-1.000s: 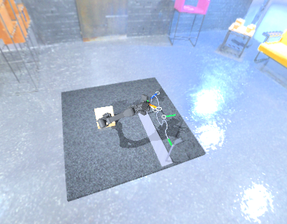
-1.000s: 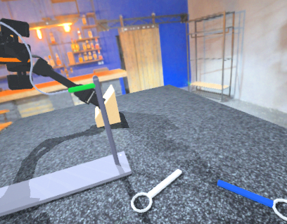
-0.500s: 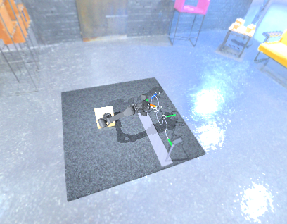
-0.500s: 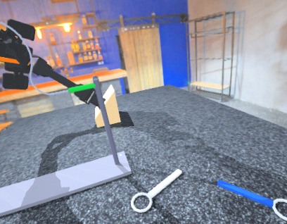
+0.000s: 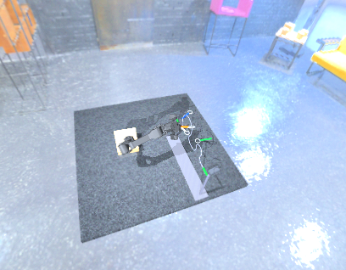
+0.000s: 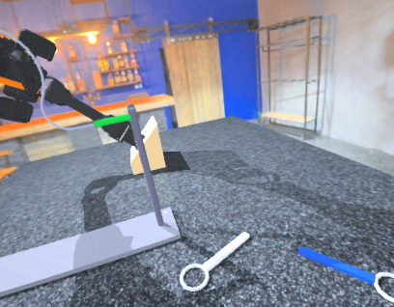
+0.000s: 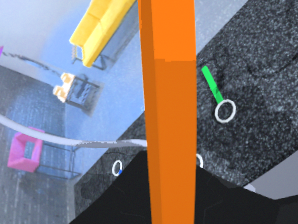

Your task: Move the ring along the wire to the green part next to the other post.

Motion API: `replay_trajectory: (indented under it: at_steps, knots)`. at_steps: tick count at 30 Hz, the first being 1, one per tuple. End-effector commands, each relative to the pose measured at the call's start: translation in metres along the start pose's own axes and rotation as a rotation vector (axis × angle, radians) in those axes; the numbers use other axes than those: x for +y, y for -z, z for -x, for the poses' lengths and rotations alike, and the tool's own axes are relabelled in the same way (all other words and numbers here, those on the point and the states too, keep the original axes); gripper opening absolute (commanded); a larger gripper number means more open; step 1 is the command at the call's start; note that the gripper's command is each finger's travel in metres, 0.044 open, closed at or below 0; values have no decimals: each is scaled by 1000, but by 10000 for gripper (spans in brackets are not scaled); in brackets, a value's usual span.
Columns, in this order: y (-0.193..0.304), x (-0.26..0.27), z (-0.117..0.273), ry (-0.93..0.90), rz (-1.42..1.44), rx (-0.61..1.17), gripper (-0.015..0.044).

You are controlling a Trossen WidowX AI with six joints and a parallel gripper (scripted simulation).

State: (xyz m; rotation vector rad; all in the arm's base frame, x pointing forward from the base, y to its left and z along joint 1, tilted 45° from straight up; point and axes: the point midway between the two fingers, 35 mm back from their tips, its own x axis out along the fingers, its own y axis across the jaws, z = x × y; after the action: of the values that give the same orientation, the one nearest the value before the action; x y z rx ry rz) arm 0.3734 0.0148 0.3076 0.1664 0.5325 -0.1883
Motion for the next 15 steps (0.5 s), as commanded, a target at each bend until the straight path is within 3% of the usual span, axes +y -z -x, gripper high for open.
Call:
replay_trajectory:
  at_steps: [1, 15]
  knots:
    - [-2, -1, 1, 22, 45, -9, -150]
    - [-2, -7, 0, 108, 199, -29, -150]
